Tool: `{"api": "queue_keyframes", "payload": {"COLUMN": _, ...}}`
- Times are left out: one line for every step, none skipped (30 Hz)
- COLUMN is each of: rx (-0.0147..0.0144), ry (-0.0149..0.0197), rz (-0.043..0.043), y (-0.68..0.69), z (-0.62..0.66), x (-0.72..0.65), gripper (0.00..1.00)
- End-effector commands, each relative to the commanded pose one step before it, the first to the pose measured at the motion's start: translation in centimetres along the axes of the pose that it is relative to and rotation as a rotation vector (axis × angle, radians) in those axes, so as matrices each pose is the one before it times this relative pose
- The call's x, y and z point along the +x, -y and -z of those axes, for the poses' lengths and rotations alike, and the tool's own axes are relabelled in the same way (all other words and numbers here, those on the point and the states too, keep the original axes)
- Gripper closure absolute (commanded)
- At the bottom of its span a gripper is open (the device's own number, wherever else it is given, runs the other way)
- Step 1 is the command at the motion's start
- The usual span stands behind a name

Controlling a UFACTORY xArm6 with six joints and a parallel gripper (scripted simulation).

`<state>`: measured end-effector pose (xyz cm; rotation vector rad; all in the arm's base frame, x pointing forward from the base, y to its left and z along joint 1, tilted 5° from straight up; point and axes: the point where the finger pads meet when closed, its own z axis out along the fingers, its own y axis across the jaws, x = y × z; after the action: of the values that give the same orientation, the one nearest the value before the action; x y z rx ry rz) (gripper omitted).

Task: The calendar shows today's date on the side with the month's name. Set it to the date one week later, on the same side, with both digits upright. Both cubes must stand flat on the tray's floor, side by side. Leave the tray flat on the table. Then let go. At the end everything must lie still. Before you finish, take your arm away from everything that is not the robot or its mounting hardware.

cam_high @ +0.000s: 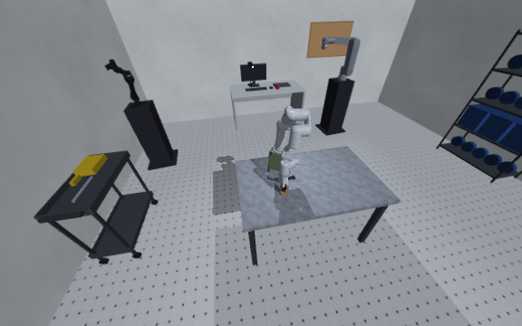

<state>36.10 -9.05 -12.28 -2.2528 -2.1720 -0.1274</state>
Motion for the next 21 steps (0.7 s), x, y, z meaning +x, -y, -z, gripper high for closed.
{"api": "queue_keyframes", "payload": {"rx": -0.00394, "ry": 0.00033, "rz": 0.00012, "y": -0.119, "z": -0.377, "x": -0.021, "gripper": 0.73}}
{"api": "queue_keyframes", "payload": {"rx": 0.0, "ry": 0.0, "rz": 0.0, "y": 0.0, "z": -0.093, "x": 0.0, "gripper": 0.73}}
{"api": "queue_keyframes", "payload": {"rx": 0.0, "ry": 0.00001, "rz": 0.0, "y": 0.001, "z": -0.093, "x": 0.0, "gripper": 0.73}}
{"api": "queue_keyframes", "payload": {"rx": 0.00001, "ry": 0.00001, "rz": 0.0, "y": 0.001, "z": -0.092, "x": 0.001, "gripper": 0.73}}
{"api": "queue_keyframes", "payload": {"rx": 0.0, "ry": -0.00001, "rz": 0.0, "y": -0.001, "z": -0.092, "x": 0.0, "gripper": 0.73}}
{"api": "queue_keyframes", "payload": {"rx": 0.0, "ry": -0.00001, "rz": 0.0, "y": -0.001, "z": -0.09, "x": 0.0, "gripper": 0.73}}
{"api": "queue_keyframes", "payload": {"rx": 0.0, "ry": 0.0, "rz": 0.0, "y": 0.0, "z": -0.087, "x": 0.0, "gripper": 0.73}}
{"api": "queue_keyframes", "payload": {"rx": 0.0, "ry": 0.0, "rz": 0.0, "y": 0.0, "z": -0.083, "x": 0.0, "gripper": 0.73}}
{"api": "queue_keyframes", "payload": {"rx": 0.0, "ry": 0.00001, "rz": 0.0, "y": 0.001, "z": -0.079, "x": 0.0, "gripper": 0.73}}
{"api": "queue_keyframes", "payload": {"rx": 0.0, "ry": 0.0, "rz": 0.0, "y": 0.0, "z": 0.0, "x": 0.0, "gripper": 0.73}}
{"api": "queue_keyframes", "payload": {"rx": 0.0, "ry": 0.0, "rz": 0.0, "y": 0.0, "z": 0.0, "x": 0.0, "gripper": 0.73}}
{"api": "queue_keyframes", "payload": {"rx": 0.0, "ry": 0.00001, "rz": 0.0, "y": 0.001, "z": -0.075, "x": 0.0, "gripper": 0.73}}
{"api": "queue_keyframes", "payload": {"rx": 0.0, "ry": -0.00001, "rz": 0.0, "y": -0.001, "z": -0.071, "x": 0.0, "gripper": 0.73}}
{"api": "queue_keyframes", "payload": {"rx": 0.0, "ry": 0.0, "rz": 0.0, "y": 0.0, "z": -0.066, "x": 0.0, "gripper": 0.73}}
{"api": "queue_keyframes", "payload": {"rx": 0.0, "ry": 0.0, "rz": 0.0, "y": 0.0, "z": -0.06, "x": 0.0, "gripper": 0.73}}
{"api": "queue_keyframes", "payload": {"rx": 0.0, "ry": 0.0, "rz": 0.0, "y": 0.0, "z": -0.053, "x": 0.0, "gripper": 0.73}}
{"api": "queue_keyframes", "payload": {"rx": 0.0, "ry": 0.0, "rz": 0.0, "y": 0.0, "z": -0.047, "x": 0.0, "gripper": 0.73}}
{"api": "queue_keyframes", "payload": {"rx": 0.0, "ry": 0.0, "rz": 0.0, "y": 0.0, "z": -0.041, "x": 0.0, "gripper": 0.73}}
{"api": "queue_keyframes", "payload": {"rx": 0.0, "ry": 0.0, "rz": 0.0, "y": 0.0, "z": -0.034, "x": 0.0, "gripper": 0.73}}
{"api": "queue_keyframes", "payload": {"rx": 0.0, "ry": 0.0, "rz": 0.0, "y": 0.0, "z": -0.028, "x": 0.0, "gripper": 0.73}}
{"api": "queue_keyframes", "payload": {"rx": 0.0, "ry": 0.0, "rz": 0.0, "y": 0.0, "z": -0.022, "x": 0.0, "gripper": 0.73}}
